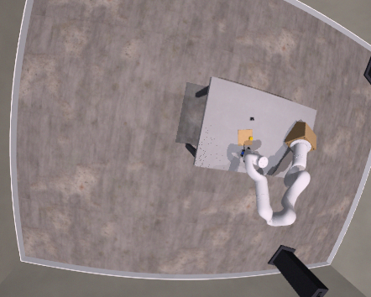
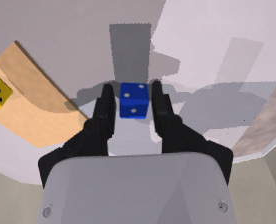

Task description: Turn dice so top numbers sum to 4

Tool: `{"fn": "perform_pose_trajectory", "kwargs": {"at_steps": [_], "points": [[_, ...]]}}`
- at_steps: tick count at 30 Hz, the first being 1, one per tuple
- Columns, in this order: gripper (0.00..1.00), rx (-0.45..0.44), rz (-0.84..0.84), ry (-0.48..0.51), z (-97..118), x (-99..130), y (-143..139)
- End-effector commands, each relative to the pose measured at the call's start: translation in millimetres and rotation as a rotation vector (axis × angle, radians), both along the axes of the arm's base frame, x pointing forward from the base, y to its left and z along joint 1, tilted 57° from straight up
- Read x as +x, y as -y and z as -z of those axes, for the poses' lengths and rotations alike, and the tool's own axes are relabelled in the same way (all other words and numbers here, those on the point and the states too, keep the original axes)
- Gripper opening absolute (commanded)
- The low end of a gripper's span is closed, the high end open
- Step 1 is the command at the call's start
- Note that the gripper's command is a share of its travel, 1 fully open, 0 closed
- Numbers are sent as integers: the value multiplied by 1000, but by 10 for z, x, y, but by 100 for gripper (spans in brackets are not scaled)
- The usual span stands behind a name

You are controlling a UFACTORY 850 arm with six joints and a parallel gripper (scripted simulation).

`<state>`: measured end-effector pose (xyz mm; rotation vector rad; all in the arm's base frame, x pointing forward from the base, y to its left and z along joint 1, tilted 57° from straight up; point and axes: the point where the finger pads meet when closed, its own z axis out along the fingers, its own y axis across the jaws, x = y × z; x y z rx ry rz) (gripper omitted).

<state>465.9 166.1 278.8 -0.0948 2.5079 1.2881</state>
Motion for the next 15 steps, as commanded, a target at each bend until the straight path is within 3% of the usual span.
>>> {"fn": "perform_pose_trajectory", "kwargs": {"at_steps": [1, 2, 15], "points": [[42, 0, 1, 1, -4, 4, 3], [21, 0, 1, 1, -4, 4, 3], [21, 0, 1, 1, -4, 4, 3]]}}
